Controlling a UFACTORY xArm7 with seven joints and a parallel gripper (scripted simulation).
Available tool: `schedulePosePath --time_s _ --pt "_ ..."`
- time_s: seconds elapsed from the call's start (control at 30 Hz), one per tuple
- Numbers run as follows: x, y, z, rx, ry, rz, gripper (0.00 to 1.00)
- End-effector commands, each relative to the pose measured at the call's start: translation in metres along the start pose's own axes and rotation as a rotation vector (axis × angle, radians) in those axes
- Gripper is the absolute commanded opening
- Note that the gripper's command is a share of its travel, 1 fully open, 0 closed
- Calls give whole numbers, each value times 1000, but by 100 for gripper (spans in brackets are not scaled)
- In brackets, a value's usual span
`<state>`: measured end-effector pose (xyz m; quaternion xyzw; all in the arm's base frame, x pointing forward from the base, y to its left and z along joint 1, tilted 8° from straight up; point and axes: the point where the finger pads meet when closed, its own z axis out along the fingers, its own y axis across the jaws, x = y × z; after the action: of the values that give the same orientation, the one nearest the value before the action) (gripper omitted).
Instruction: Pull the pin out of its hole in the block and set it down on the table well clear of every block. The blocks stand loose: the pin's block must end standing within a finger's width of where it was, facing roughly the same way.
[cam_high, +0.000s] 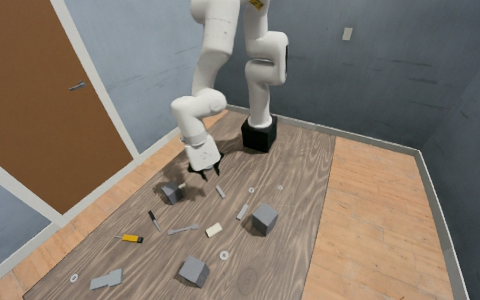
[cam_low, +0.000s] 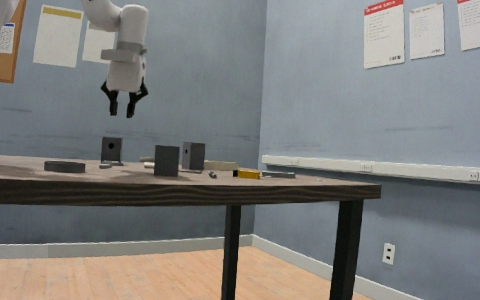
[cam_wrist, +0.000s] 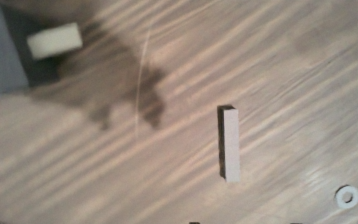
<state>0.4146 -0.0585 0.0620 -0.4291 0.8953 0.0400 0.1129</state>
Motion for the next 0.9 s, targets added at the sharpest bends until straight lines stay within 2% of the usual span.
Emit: schedulePosePath --time_s 0.0,0.17,0.23,0.27,0.57,0.87 --pt "19 -29 1 13 45 274 47" --pt "36 -49 0 33 56 475 47" --pt "36 -49 0 33 56 475 47" --pt "39 -52 0 41 67 561 47" --pt "67 -82 -5 90 80 874 47" --pt "84 -98 -9 126 84 1052 47"
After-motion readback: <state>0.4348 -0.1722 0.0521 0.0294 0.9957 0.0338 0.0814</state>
